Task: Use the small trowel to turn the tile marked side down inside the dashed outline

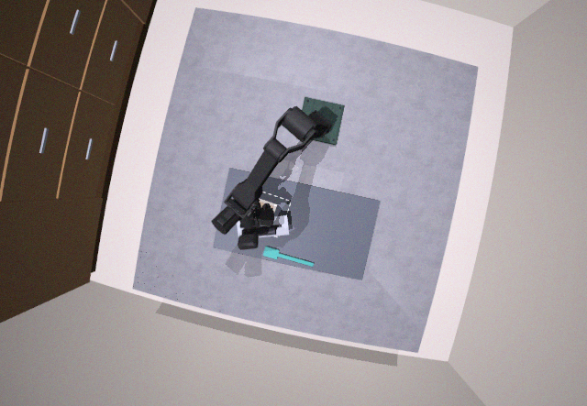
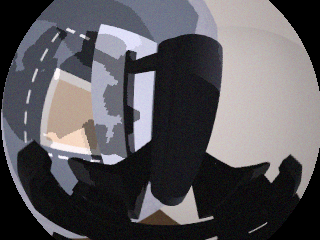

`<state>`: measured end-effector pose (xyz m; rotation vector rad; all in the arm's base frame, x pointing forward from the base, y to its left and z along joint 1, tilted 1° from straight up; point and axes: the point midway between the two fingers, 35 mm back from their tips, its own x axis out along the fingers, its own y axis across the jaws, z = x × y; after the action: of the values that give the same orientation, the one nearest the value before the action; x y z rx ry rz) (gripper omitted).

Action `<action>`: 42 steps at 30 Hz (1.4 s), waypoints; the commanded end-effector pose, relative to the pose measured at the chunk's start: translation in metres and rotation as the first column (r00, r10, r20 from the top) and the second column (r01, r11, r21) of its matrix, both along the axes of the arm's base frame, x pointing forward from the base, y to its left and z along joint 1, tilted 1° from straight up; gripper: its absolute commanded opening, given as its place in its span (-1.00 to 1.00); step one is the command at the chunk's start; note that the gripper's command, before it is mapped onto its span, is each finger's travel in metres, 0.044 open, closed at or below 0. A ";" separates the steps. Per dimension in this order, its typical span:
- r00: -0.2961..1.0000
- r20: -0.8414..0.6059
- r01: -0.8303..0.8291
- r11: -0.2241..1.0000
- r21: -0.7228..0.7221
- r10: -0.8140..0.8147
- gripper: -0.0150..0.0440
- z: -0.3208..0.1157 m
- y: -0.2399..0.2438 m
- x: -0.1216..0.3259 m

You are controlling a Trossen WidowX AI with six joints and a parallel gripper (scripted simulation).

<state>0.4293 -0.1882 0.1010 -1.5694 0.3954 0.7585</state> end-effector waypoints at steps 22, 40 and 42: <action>0.858 0.013 -0.514 0.857 0.043 0.514 -0.49 0.003 0.223 0.017; 0.548 0.056 -0.836 0.549 -0.004 0.835 -0.49 0.005 0.372 -0.030; 0.518 0.060 -0.855 0.519 -0.008 0.854 -0.49 0.005 0.382 -0.036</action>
<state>0.4025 0.1778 0.1021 -1.7271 -0.4510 1.4400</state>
